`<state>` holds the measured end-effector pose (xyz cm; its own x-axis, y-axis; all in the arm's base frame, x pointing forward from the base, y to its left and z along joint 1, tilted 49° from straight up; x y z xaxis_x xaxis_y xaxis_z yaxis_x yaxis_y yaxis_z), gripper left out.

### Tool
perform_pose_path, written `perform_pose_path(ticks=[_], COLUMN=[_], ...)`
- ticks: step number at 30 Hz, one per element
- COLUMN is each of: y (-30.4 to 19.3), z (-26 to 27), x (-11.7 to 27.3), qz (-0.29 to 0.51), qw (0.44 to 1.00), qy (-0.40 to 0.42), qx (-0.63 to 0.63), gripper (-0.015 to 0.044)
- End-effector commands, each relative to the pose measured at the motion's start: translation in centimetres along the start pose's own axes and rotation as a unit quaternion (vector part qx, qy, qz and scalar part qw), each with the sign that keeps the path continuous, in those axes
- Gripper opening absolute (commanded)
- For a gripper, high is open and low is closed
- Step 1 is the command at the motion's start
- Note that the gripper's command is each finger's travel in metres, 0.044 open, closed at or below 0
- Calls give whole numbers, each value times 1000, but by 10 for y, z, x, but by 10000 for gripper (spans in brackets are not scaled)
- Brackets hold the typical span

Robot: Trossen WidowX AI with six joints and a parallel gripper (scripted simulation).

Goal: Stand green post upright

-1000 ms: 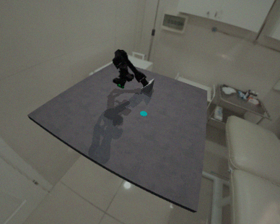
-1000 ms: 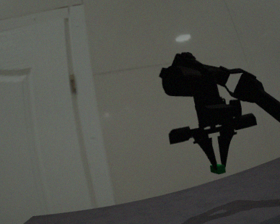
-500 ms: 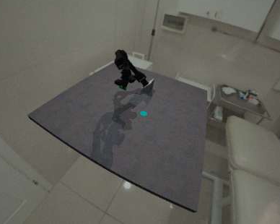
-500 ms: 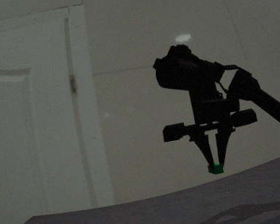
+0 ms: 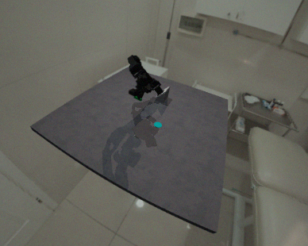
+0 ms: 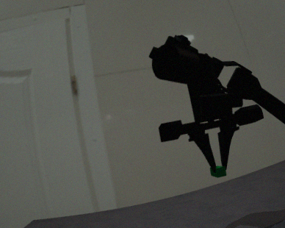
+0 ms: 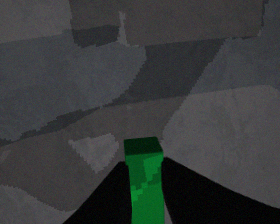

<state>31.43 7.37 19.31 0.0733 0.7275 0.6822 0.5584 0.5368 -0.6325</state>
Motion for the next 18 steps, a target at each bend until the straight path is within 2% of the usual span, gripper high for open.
perform_pose_path(ticks=[1, 18], y=[11, 54], z=[-1, 3], x=[2, 6], qz=[-2, 1], qw=[1000, 1000], qy=[2, 4], qx=[-8, -24], gripper=[23, 23])
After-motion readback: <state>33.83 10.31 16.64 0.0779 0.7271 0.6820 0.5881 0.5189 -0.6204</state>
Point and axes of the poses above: the point midway between the two fingers, 35 mm back from their tips, its own x axis back along the fingers, its own z axis across the jaws, y = z × x, the point moved 10 cm from there along x, back along the fingers, and after that the axes turned 14 degrees about -x, right-handed, at the moved point
